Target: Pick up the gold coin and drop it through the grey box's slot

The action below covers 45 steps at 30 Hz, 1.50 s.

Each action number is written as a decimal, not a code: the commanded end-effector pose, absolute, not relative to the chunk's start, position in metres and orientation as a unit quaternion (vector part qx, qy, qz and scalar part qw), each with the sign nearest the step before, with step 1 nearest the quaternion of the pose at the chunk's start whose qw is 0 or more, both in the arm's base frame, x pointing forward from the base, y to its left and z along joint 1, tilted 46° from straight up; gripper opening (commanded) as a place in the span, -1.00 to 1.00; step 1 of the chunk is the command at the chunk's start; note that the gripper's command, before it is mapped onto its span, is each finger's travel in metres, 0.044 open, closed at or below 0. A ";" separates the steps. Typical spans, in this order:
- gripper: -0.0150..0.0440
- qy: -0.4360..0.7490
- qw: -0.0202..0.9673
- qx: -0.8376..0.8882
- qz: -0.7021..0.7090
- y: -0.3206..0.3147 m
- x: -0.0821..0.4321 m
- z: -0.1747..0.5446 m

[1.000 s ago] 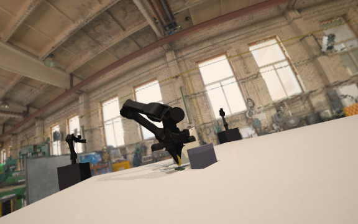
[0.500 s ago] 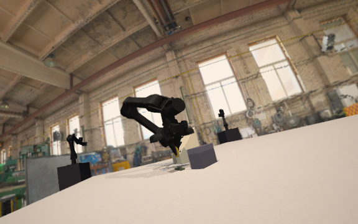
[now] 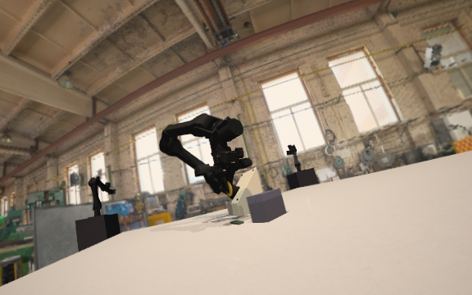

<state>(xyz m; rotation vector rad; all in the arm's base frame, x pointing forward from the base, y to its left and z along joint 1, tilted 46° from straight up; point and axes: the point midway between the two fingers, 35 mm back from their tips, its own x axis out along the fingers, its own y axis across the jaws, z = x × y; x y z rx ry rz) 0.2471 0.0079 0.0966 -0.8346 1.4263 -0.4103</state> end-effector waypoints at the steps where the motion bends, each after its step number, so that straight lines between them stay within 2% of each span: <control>1: -0.49 0.629 0.662 -0.364 -0.182 0.012 0.246 0.101; 23: -0.49 0.527 0.747 -0.111 -0.389 0.008 0.246 0.106; 40: -0.49 0.392 0.748 0.109 -0.525 0.005 0.246 0.109; 45: -0.49 0.386 0.746 0.117 -0.529 0.005 0.246 0.110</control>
